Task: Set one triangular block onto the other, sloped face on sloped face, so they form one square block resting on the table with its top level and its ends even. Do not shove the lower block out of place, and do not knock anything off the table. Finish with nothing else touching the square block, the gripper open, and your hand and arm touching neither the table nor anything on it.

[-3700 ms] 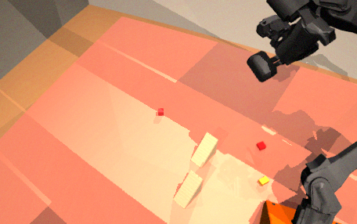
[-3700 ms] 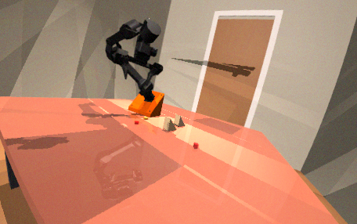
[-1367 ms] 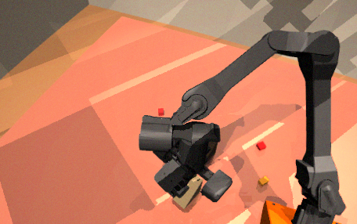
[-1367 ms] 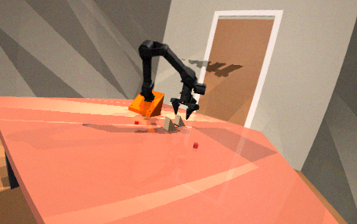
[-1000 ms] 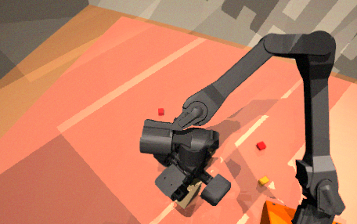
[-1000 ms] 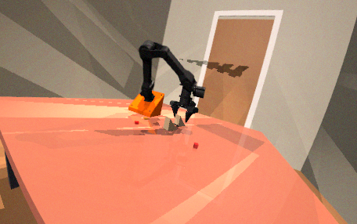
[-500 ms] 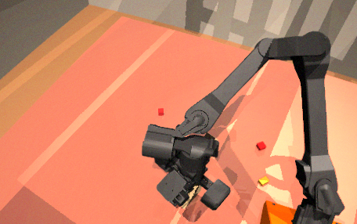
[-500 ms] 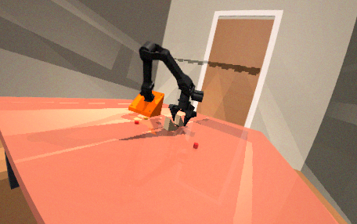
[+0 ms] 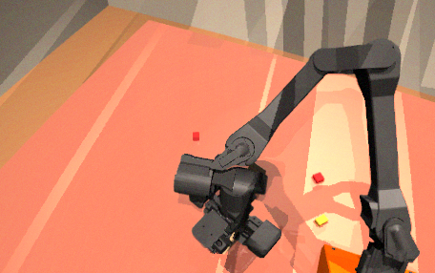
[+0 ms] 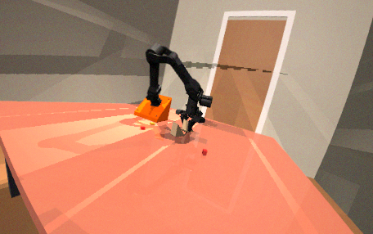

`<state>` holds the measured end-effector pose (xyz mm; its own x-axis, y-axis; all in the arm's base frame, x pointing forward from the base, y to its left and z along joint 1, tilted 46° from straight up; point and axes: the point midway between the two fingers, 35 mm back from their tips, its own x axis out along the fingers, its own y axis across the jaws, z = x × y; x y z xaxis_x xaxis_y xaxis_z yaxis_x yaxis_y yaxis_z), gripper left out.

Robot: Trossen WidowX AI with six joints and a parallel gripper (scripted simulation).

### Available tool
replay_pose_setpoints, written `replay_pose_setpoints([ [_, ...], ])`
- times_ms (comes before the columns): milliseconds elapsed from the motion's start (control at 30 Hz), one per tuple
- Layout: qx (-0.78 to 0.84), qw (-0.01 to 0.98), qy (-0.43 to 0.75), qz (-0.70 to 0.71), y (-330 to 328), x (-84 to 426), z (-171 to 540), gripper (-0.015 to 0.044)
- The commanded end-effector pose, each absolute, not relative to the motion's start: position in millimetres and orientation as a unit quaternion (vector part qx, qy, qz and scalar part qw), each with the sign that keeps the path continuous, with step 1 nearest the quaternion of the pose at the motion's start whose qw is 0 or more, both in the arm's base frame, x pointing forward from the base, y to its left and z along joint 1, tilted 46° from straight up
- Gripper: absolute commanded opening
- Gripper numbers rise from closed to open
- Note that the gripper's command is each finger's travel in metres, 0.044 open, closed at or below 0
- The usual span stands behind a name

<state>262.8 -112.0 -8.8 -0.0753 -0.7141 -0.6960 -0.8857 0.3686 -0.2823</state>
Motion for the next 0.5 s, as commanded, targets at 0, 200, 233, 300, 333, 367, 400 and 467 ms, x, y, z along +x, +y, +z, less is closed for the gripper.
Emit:
replay_pose_setpoints([
  [0,-0.553,0.396,0.725,0.108,-112,263,-9,0.0125],
  [200,-0.553,0.396,0.725,0.108,-112,263,-9,0.0026],
  [233,-0.553,0.396,0.725,0.108,-112,263,-8,0.0000],
  [300,-0.553,0.396,0.725,0.108,-108,264,-5,0.0000],
  [333,-0.553,0.397,0.725,0.108,-105,264,-3,0.0000],
  [367,-0.552,0.397,0.725,0.108,-102,264,0,0.0000],
  [400,-0.552,0.398,0.725,0.108,-99,265,4,0.0000],
  [467,-0.551,0.398,0.725,0.108,-93,265,10,0.0000],
])
